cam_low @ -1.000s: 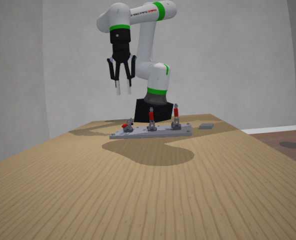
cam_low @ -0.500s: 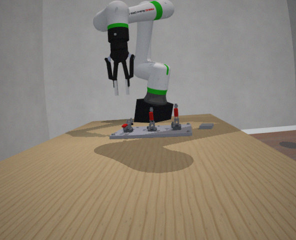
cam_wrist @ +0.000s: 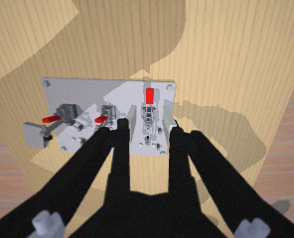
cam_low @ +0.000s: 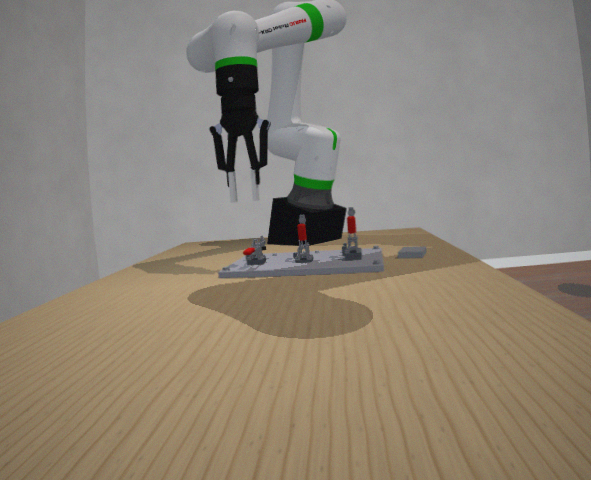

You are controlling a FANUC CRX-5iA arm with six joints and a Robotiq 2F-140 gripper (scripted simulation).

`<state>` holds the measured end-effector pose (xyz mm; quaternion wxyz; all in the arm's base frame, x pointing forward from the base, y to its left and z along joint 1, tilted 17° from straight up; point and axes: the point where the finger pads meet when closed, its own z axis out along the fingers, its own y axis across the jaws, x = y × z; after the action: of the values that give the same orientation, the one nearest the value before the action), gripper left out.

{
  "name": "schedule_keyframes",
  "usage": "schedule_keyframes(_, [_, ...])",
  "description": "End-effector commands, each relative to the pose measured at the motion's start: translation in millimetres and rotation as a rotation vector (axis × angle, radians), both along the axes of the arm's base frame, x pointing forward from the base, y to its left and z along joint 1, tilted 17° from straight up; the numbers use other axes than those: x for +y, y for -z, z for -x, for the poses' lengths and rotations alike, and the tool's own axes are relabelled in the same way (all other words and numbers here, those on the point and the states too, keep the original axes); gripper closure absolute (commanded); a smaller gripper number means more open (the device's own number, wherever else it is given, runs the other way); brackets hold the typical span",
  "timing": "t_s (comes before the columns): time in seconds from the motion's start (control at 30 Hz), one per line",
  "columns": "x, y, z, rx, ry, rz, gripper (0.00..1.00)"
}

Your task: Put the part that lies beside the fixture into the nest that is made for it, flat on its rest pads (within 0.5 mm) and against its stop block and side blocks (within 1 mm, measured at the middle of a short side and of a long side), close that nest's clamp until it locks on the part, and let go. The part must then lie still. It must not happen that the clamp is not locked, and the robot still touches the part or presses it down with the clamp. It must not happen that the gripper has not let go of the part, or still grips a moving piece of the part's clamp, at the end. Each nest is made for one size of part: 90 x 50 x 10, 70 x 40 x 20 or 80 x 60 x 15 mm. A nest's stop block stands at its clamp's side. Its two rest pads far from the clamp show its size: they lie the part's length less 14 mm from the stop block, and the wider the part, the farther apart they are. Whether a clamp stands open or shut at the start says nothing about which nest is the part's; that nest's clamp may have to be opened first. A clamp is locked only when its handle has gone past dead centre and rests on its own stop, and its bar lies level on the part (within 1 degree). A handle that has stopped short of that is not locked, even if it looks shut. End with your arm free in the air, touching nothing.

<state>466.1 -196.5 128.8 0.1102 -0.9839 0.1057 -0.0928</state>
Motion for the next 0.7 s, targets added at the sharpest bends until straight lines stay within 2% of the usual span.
schedule_keyframes(0.0, [3,14,-3,-0.001,0.0,0.0,0.72])
schedule_keyframes(0.1, [5,28,-6,-0.001,0.0,0.0,0.72])
schedule_keyframes(0.17, [5,28,-6,-0.001,0.0,0.0,0.72])
schedule_keyframes(0.47, [13,64,-14,-0.001,0.0,0.0,0.72])
schedule_keyframes(0.67, [16,78,-17,-0.001,0.0,0.0,0.72])
